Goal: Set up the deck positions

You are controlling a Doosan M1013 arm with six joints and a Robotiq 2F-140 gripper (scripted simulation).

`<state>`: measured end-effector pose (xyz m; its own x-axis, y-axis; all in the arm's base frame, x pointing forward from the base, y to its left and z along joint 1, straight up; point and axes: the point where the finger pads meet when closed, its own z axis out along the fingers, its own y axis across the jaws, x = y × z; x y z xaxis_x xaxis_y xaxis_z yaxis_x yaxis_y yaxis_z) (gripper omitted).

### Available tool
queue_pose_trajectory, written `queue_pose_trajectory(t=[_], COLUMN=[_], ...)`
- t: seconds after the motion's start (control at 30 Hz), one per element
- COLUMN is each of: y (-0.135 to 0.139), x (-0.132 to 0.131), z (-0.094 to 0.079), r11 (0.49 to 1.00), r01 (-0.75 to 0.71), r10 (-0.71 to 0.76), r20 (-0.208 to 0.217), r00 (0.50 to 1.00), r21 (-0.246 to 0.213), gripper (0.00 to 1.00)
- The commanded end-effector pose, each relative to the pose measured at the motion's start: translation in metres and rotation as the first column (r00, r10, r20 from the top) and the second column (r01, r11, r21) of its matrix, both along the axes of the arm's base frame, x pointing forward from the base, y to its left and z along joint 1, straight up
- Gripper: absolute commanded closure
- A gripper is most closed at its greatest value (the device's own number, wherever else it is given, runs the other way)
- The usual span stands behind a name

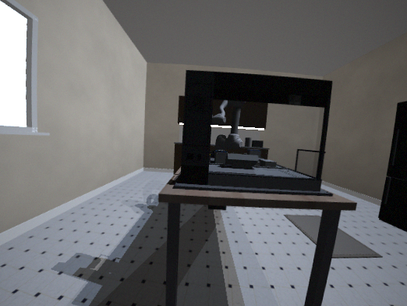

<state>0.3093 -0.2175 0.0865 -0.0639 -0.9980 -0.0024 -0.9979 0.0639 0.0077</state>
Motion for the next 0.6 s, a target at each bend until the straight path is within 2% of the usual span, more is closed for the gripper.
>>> queue_pose_trajectory(t=[0.0,0.57], y=[-0.001,-0.001], x=[-0.001,-0.002], z=[-0.007,-0.032], r11=[1.000,1.000], r01=[-0.009,-0.009], r10=[0.009,0.009], r20=[-0.001,-0.001], r00=[1.000,1.000], r21=[-0.002,-0.002], gripper=[0.90,0.90])
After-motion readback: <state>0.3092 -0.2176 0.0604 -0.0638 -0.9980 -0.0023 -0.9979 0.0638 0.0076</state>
